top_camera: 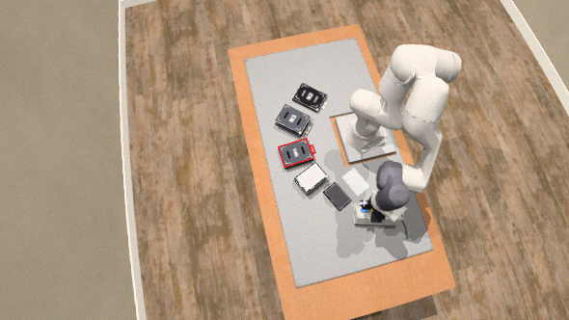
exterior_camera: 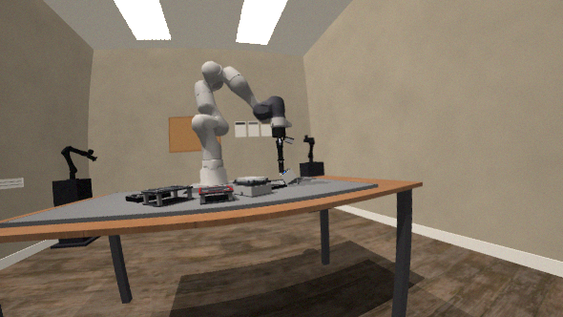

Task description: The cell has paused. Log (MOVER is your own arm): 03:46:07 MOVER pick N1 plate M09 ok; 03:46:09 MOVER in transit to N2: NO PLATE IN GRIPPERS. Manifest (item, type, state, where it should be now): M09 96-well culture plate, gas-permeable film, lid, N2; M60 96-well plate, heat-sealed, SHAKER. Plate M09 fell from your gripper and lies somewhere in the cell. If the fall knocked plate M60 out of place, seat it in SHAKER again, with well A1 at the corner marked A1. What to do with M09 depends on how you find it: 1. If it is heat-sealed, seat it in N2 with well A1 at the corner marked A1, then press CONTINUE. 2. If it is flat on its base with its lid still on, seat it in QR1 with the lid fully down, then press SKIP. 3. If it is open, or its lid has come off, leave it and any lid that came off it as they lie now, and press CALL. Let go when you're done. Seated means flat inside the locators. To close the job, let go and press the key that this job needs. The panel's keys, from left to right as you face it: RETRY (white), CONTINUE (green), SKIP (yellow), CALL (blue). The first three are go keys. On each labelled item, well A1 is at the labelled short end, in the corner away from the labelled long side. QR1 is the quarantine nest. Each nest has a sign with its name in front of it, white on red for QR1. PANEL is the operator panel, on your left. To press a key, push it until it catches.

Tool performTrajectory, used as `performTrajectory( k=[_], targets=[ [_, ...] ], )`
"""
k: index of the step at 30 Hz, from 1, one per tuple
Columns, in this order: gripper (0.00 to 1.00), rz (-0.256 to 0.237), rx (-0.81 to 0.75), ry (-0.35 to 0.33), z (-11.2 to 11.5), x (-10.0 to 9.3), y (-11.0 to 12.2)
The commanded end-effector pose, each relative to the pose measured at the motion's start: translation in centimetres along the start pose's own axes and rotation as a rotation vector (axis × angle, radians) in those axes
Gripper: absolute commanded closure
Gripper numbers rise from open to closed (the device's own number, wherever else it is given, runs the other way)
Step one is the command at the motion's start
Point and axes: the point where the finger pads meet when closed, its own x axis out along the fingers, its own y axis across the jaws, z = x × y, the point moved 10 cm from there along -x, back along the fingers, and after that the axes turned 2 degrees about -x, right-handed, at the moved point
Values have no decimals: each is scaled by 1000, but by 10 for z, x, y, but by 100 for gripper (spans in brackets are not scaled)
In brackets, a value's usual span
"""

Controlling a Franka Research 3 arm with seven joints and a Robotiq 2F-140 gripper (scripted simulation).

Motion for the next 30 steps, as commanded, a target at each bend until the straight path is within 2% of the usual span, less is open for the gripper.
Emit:
performTrajectory(
  k=[1, 6, 15, 23, 30],
  targets=[
    [90, 0, 2, 0, 1, -1, 0],
    [90, 0, 2, 0, 7, -12, 0],
    [90, 0, 2, 0, 27, -45, -1],
    [90, 0, 2, 0, 36, -60, -2],
    [90, 0, 2, 0, 37, -63, -2]
  ],
)
